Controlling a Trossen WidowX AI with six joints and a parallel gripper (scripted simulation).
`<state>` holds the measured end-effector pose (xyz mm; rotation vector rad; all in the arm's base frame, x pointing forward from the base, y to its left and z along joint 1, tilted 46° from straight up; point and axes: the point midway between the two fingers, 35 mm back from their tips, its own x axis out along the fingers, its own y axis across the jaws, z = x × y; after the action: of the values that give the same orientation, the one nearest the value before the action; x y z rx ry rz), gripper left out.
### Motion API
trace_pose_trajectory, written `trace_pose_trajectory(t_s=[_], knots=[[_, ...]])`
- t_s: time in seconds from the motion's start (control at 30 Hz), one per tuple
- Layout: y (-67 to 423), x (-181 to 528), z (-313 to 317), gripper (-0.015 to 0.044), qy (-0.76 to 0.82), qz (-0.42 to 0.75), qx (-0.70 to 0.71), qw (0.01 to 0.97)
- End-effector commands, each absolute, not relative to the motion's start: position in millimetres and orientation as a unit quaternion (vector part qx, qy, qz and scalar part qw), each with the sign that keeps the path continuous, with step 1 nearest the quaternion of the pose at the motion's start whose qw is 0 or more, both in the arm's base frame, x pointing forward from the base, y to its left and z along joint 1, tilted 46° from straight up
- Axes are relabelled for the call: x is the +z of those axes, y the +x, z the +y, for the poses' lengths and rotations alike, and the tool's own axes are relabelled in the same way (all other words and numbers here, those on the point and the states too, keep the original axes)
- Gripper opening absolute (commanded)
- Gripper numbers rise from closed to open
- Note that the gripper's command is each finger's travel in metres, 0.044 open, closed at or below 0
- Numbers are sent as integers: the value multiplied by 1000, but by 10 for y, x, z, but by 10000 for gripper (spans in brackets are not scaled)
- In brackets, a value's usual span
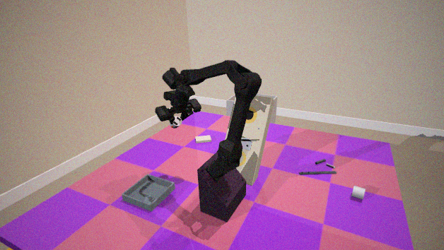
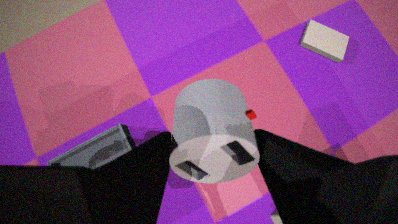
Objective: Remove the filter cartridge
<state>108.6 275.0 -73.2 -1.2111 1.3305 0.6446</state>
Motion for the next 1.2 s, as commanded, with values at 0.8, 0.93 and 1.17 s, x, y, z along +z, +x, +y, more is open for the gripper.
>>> trace_pose_trajectory(t_s=[0.8,0.93,1.17], knots=[[-673,-1837,1971,0,-555,550,513,356],[-746,-1870,1885,0,-556,548,524,340],[-759,-2013,1774,0,-556,548,524,340]])
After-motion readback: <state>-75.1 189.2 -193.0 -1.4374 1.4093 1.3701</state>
